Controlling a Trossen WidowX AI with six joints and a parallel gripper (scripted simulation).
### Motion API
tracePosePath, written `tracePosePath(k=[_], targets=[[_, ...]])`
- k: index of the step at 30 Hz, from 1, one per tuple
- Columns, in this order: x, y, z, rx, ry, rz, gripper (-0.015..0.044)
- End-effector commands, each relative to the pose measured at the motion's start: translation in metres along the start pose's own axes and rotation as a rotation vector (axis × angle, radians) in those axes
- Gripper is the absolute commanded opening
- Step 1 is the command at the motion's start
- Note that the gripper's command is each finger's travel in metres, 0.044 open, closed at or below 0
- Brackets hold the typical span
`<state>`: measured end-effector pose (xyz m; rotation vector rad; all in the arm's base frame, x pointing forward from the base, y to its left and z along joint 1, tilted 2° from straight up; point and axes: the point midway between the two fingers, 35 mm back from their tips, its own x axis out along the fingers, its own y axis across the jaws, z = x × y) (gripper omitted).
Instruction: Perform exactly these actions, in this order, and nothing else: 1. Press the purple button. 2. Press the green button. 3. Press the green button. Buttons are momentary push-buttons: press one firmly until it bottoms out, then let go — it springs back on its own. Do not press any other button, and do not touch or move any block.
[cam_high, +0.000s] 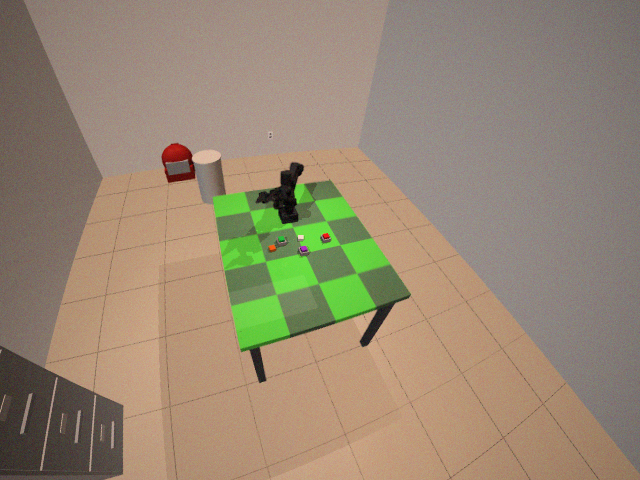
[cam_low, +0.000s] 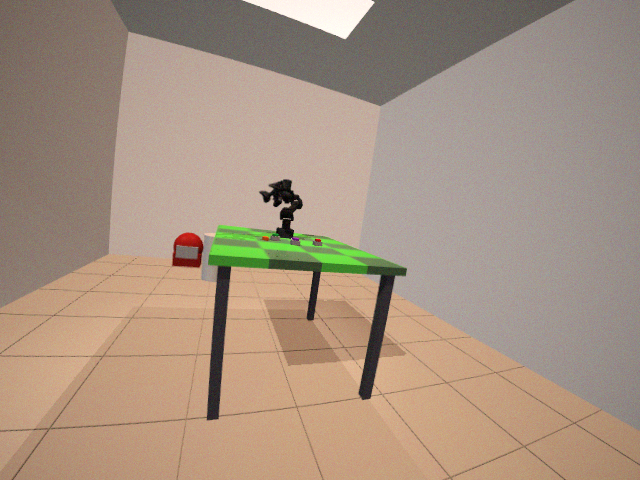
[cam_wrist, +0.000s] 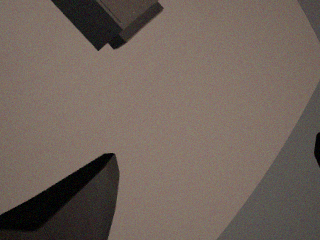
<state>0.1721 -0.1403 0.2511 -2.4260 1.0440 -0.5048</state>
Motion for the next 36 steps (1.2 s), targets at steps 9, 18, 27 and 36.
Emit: tracePosePath(k=[9, 18, 27, 36], targets=[[0.017, -0.046, 0.06, 0.485, -0.459, 0.123, 0.04], [0.001, -0.087, 0.138, 0.938, -0.81, 0.66, 0.04], [-0.026, -0.105, 0.181, 1.104, -0.803, 1.138, 0.04], [-0.064, -0.116, 0.217, 1.164, -0.546, 1.63, 0.04]])
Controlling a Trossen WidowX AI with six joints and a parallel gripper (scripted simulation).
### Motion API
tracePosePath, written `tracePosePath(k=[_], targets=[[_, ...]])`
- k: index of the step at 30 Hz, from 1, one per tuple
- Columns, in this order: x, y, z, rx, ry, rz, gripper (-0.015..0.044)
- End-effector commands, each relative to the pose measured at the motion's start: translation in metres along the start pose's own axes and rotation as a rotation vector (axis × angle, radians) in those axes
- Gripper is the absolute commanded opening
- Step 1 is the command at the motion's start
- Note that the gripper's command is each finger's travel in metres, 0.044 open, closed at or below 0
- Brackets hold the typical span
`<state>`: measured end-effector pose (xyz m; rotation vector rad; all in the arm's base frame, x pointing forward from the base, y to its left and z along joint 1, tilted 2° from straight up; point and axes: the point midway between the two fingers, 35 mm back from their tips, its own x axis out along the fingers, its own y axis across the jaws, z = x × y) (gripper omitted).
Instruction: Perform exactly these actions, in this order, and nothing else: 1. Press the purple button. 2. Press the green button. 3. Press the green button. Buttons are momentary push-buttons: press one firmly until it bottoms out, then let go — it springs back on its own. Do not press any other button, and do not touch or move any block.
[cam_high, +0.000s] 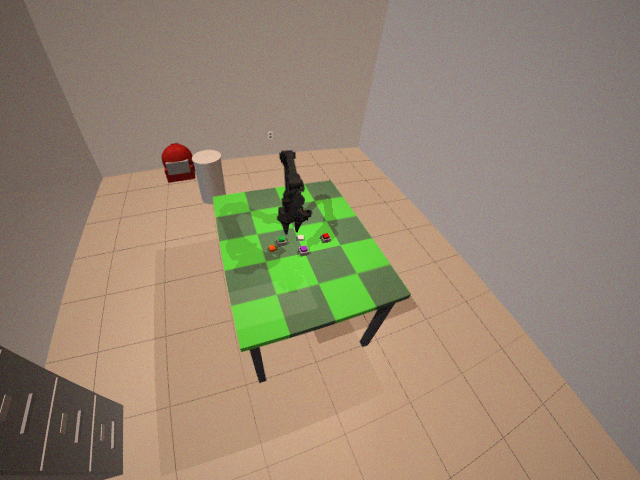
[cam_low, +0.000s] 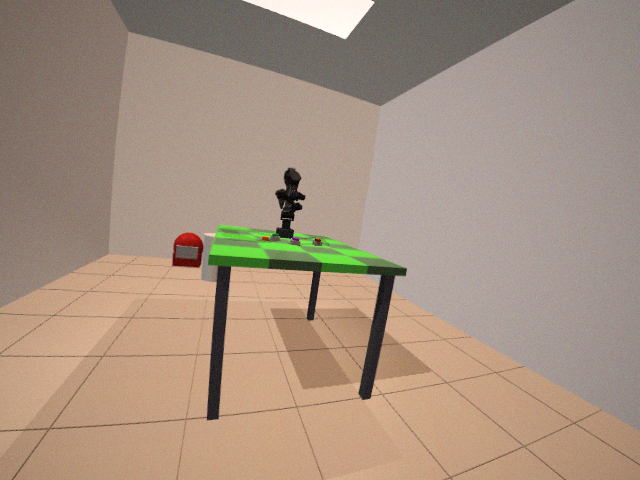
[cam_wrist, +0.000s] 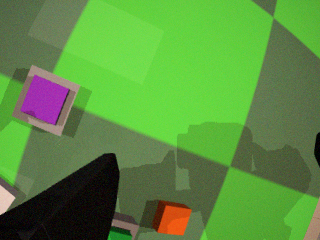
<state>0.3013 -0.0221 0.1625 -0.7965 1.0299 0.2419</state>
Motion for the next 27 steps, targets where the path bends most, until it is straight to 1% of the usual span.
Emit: tracePosePath(k=[1, 4, 18, 20, 23, 24, 27], targets=[[0.027, 0.062, 0.033, 0.478, 0.32, 0.333, 0.04], [0.029, 0.071, 0.036, 0.549, 0.39, 0.357, 0.04], [0.029, 0.071, 0.036, 0.549, 0.39, 0.357, 0.04], [0.038, 0.075, 0.035, 0.549, 0.39, 0.357, 0.0348], [0.074, 0.093, 0.024, 0.549, 0.391, 0.357, 0.0269], [0.08, 0.096, 0.021, 0.549, 0.391, 0.357, 0.0242], [0.082, 0.097, 0.02, 0.549, 0.391, 0.357, 0.0164]])
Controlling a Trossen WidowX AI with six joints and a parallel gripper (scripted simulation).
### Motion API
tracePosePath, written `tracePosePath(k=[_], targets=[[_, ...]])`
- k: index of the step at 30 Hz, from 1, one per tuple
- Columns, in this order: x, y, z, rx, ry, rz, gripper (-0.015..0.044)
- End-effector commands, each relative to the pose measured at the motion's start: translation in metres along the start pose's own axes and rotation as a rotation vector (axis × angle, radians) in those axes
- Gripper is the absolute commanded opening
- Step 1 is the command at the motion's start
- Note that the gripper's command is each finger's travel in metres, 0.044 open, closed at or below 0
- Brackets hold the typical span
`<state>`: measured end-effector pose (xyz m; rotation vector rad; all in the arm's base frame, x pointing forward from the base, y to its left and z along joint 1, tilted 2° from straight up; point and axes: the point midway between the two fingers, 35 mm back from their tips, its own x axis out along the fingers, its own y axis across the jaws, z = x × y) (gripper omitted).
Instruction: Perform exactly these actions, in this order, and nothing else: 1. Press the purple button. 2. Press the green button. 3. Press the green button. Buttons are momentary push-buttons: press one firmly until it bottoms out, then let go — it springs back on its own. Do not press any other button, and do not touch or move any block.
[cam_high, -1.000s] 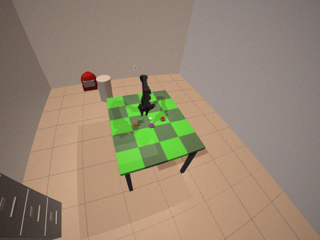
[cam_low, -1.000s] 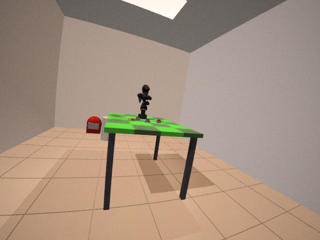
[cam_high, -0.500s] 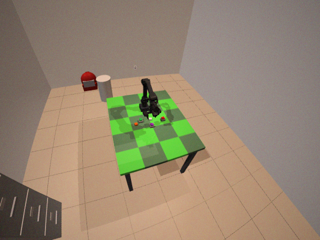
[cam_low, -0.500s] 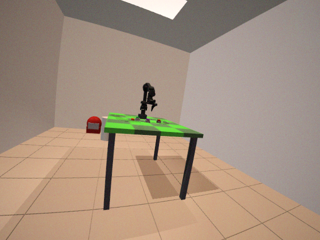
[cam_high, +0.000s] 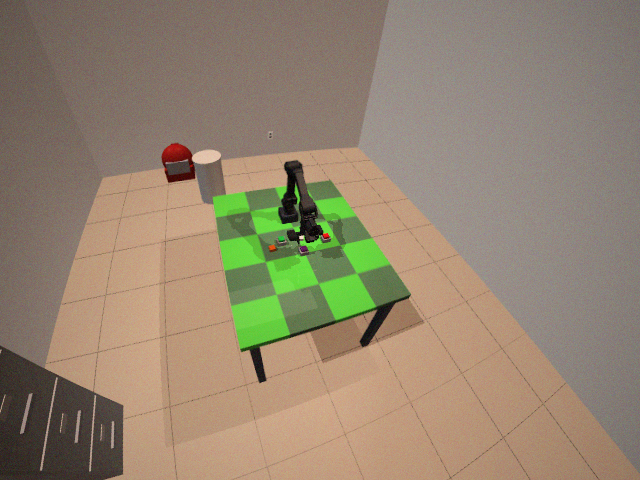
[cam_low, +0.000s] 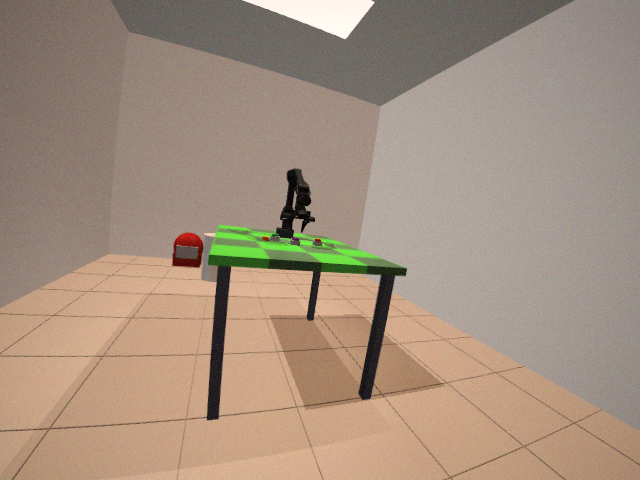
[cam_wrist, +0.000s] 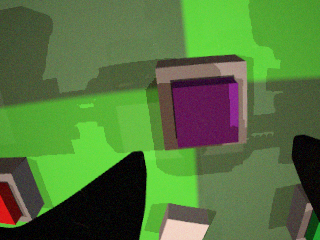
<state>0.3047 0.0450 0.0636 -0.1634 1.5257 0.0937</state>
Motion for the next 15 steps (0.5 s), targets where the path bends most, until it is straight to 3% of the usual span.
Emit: tracePosePath(k=[1, 6, 15], targets=[[0.011, 0.001, 0.0007, 0.005, -0.004, 0.006, 0.0138], [0.011, 0.001, 0.0007, 0.005, -0.004, 0.006, 0.002], [0.011, 0.001, 0.0007, 0.005, -0.004, 0.006, 0.002]])
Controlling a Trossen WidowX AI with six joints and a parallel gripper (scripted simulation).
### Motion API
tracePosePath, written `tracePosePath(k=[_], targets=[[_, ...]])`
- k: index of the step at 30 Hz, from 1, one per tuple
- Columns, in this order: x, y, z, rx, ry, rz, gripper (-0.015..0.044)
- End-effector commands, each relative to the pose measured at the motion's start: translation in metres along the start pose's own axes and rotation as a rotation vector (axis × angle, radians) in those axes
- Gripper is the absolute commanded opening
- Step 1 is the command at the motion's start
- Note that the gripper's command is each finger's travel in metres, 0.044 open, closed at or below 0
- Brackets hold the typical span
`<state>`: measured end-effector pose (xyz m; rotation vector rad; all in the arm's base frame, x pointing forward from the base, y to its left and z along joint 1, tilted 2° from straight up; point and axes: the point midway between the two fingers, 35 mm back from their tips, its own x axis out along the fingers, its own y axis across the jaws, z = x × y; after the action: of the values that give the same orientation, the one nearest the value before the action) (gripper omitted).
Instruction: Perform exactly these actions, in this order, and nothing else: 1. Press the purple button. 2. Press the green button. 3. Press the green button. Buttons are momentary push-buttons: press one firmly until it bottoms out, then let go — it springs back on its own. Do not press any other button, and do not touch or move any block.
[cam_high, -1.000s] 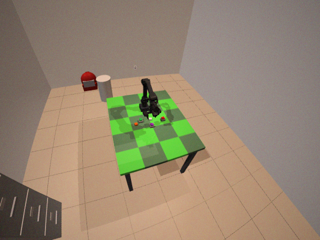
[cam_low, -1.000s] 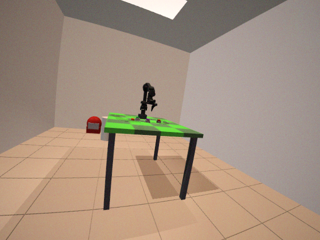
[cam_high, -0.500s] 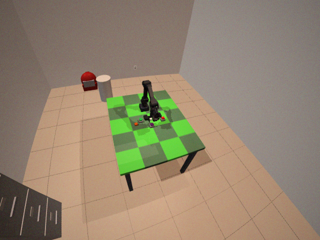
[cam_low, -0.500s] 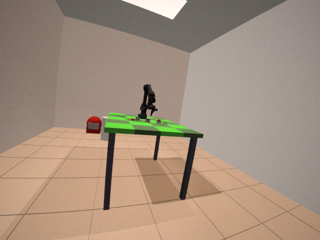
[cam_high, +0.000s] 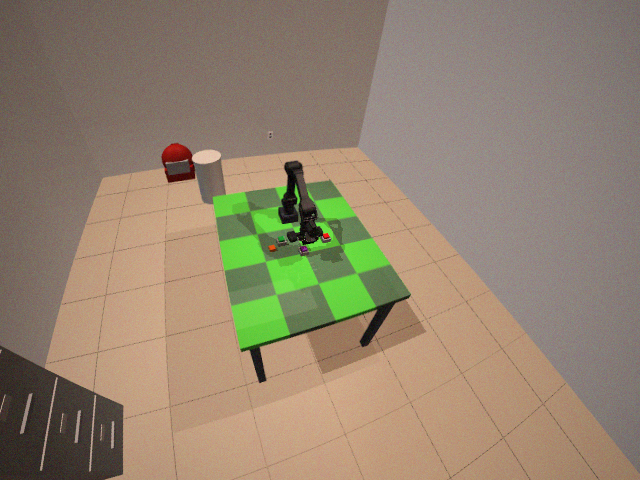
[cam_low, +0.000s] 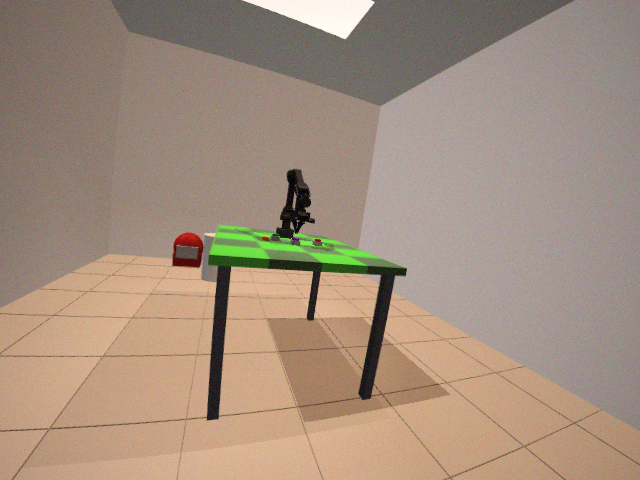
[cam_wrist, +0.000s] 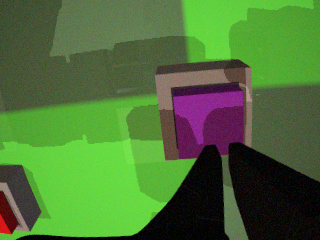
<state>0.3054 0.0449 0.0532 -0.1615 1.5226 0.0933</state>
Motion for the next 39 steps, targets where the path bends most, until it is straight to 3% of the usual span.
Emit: tracePosePath(k=[1, 21, 39], targets=[[0.001, 0.001, 0.0, 0.003, -0.001, 0.005, 0.002], [0.032, 0.001, 0.0, 0.003, -0.001, 0.005, 0.002], [0.033, 0.001, 0.0, 0.003, -0.001, 0.005, 0.002]])
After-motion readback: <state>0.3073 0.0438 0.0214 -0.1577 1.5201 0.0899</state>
